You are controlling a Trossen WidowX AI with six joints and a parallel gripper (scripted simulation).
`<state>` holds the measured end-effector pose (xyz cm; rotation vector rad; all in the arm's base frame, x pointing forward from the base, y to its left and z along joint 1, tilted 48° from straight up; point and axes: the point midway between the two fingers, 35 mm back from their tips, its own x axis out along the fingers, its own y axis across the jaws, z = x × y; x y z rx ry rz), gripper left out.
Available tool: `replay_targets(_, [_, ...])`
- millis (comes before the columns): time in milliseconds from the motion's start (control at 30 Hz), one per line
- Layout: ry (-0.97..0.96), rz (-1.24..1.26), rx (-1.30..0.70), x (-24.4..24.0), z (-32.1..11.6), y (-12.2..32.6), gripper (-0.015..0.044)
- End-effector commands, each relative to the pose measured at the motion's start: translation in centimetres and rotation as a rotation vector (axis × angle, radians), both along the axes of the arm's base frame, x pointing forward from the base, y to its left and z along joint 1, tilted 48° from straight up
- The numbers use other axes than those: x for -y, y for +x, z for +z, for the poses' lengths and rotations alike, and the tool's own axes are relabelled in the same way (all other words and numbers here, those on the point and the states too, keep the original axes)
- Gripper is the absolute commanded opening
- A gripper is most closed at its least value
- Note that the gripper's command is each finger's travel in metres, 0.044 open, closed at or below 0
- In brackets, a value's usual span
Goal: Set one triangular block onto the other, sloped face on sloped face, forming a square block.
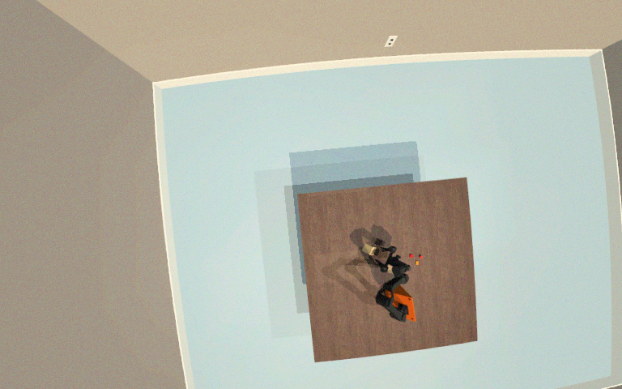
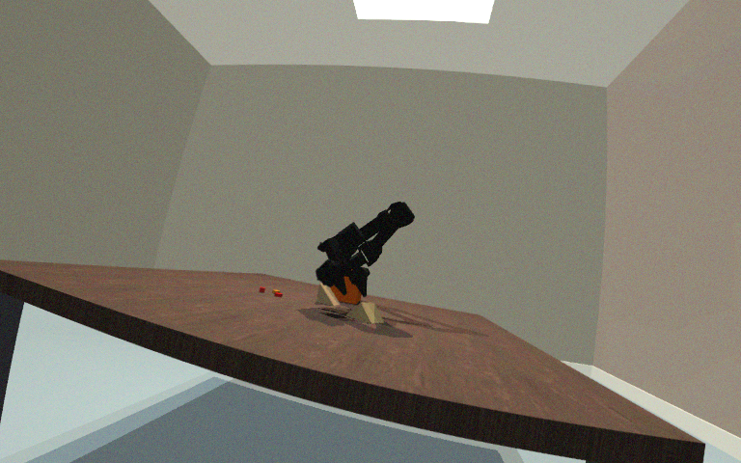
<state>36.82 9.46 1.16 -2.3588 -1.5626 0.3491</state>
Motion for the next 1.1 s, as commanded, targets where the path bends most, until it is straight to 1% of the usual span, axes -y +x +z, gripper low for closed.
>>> replay_targets(0, [-0.008,0.006,0.022,-3.0,0.0,1.2,0.044])
replay_targets(167, [-0.011,0.007,0.053,-6.4,0.2,2.1,0.044])
replay_targets(500, [-0.011,0.007,0.054,-6.4,0.1,2.2,0.044])
replay_targets(667, [-0.012,0.011,0.053,-6.3,0.1,2.1,0.0309])
replay_targets(933, [-0.012,0.011,0.053,-6.3,0.1,2.1,0.0255])
replay_targets(1067, [-0.012,0.011,0.053,-6.3,0.1,2.1,0.015])
